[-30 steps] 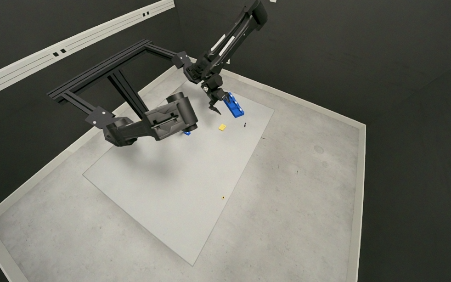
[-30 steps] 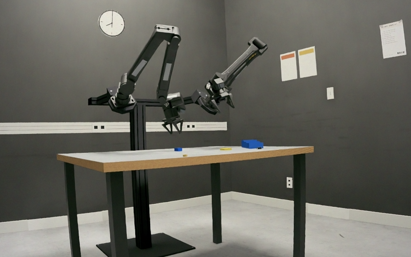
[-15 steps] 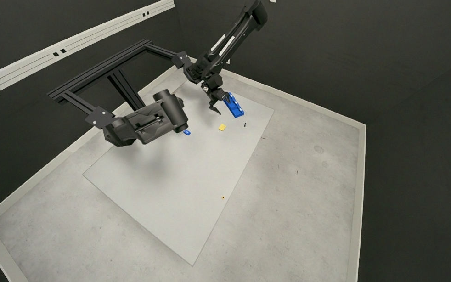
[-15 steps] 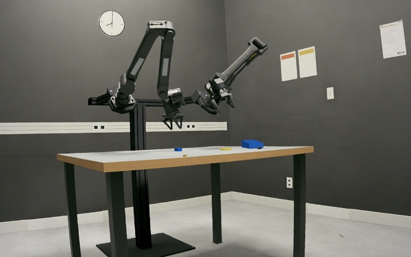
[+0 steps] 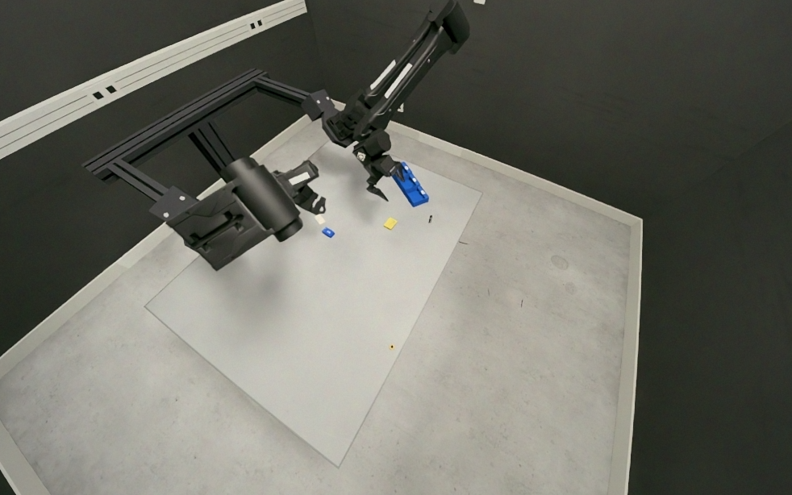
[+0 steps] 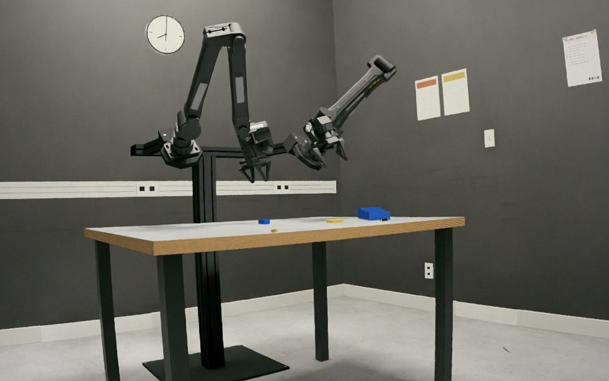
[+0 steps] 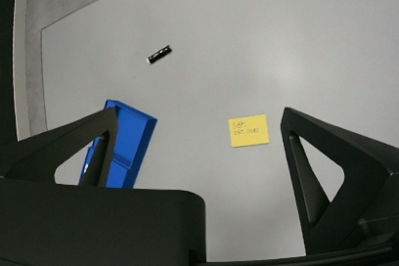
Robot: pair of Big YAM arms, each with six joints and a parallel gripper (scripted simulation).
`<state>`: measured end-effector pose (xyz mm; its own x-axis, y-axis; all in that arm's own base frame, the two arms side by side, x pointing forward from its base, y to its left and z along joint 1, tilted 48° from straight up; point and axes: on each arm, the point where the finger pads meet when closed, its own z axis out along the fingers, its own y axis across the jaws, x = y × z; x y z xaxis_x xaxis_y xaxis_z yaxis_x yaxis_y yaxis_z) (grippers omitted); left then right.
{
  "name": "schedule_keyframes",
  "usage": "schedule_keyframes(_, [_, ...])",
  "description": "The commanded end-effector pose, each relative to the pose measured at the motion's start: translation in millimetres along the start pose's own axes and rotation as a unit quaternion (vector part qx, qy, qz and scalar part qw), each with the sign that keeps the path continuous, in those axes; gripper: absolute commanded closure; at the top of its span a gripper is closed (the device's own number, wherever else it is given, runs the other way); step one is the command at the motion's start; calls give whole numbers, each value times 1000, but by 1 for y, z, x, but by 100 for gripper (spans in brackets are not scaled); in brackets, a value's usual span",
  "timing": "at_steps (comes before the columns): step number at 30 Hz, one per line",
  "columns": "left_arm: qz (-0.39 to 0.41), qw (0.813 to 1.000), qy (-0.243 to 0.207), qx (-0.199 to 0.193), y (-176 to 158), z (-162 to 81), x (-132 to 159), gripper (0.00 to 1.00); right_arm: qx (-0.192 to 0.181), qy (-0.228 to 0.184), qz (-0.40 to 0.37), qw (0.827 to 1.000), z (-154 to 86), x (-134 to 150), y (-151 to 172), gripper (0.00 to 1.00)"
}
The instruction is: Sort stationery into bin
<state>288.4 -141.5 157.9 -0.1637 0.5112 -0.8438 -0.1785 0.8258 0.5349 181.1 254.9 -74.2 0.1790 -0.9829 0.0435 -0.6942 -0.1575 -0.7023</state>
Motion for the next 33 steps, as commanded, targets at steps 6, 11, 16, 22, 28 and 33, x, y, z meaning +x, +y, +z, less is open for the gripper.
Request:
schedule_keyframes(6, [-2, 1000, -1, 0, 0, 0, -1, 0, -1, -4, 10, 1000, -27, -12, 0, 0])
schedule_keyframes(11, [-2, 1000, -1, 0, 0, 0, -1, 0, -1, -4, 10, 1000, -41, -17, -1, 0])
schedule_keyframes(16, [-2, 1000, -1, 0, 0, 0, -1, 0, 0, -4, 10, 1000, -50, -20, -1, 0])
schedule_keyframes(22, [-2, 1000, -1, 0, 0, 0, -1, 0, 0, -4, 10, 1000, -67, -26, -2, 0])
schedule_keyframes(28, [-2, 1000, -1, 0, 0, 0, -1, 0, -1, -4, 10, 1000, -82, -31, -2, 0])
schedule_keyframes(33, [-2, 1000, -1, 0, 0, 0, -1, 0, -1, -4, 10, 1000, -89, -34, -2, 0])
